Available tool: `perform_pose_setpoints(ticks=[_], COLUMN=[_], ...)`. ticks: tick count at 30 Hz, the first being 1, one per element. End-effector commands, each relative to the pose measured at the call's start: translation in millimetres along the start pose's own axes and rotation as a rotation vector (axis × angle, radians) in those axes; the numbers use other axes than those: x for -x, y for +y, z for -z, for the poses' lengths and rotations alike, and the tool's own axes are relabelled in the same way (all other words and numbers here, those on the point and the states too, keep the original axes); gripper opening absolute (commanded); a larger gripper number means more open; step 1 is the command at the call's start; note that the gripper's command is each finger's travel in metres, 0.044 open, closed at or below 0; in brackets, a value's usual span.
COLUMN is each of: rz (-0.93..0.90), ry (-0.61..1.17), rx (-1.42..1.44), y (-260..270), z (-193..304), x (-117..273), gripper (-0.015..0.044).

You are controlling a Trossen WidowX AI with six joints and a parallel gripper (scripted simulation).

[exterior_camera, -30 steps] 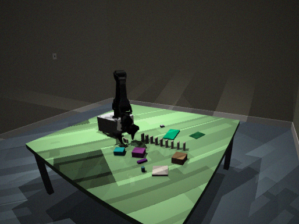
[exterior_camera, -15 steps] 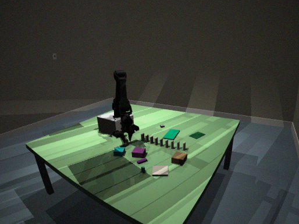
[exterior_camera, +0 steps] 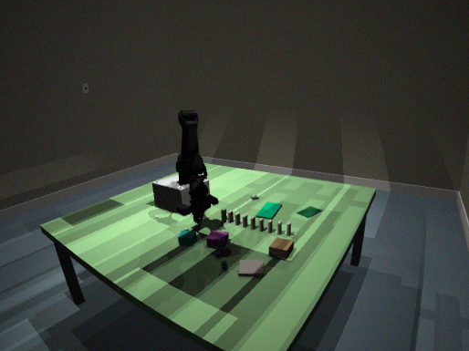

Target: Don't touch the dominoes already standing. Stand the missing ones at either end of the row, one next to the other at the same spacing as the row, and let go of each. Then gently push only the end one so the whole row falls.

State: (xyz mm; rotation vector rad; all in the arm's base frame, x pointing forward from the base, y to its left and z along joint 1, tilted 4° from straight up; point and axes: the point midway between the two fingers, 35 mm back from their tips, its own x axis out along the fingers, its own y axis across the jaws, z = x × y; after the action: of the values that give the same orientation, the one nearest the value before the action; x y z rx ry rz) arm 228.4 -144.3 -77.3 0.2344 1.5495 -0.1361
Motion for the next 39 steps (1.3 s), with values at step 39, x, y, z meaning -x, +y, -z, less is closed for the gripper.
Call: perform_pose_setpoints(ticks=[39], rz=[-0.031], ry=[-0.194], rx=[0.122], y=[-92], z=[-16], x=[85], gripper=[0.0026])
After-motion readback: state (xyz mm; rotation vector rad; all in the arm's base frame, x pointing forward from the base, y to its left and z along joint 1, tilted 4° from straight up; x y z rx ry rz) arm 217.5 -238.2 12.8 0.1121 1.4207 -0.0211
